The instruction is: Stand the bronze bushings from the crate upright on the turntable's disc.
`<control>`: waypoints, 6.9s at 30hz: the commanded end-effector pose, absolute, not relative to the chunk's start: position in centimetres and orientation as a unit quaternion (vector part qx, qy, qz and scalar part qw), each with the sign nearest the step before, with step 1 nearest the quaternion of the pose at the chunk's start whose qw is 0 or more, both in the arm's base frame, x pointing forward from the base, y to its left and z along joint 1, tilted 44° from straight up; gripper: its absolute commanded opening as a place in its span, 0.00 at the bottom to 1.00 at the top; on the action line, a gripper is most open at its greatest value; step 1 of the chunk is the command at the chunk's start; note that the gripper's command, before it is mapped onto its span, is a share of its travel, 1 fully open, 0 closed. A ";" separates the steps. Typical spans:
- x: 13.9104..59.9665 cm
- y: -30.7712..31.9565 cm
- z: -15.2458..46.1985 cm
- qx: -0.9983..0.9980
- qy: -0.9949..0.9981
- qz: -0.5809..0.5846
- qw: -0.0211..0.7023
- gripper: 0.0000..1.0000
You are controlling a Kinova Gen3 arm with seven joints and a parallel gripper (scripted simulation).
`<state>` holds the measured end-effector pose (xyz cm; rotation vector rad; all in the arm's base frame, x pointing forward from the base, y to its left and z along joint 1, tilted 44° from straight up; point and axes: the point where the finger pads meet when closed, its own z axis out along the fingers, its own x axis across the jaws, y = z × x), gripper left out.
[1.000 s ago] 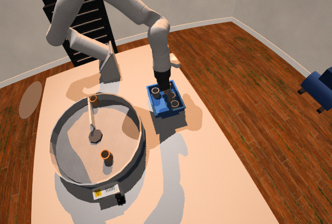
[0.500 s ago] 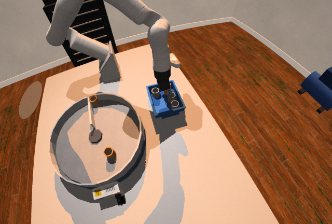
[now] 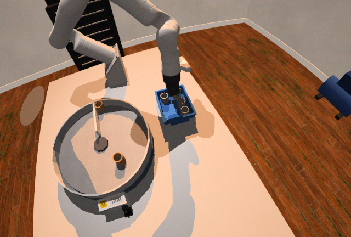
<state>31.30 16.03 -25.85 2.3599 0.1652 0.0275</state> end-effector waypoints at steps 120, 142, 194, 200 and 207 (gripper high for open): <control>33.0 16.8 -9.5 0.924 0.065 0.012 0.377 0.00; 38.0 1.4 6.0 0.924 0.065 0.012 0.377 0.00; 40.7 -6.9 14.3 0.924 0.065 0.011 0.377 0.00; 40.7 -6.9 14.3 0.924 0.065 0.011 0.377 0.00; 40.7 -6.9 14.3 0.924 0.065 0.011 0.377 0.00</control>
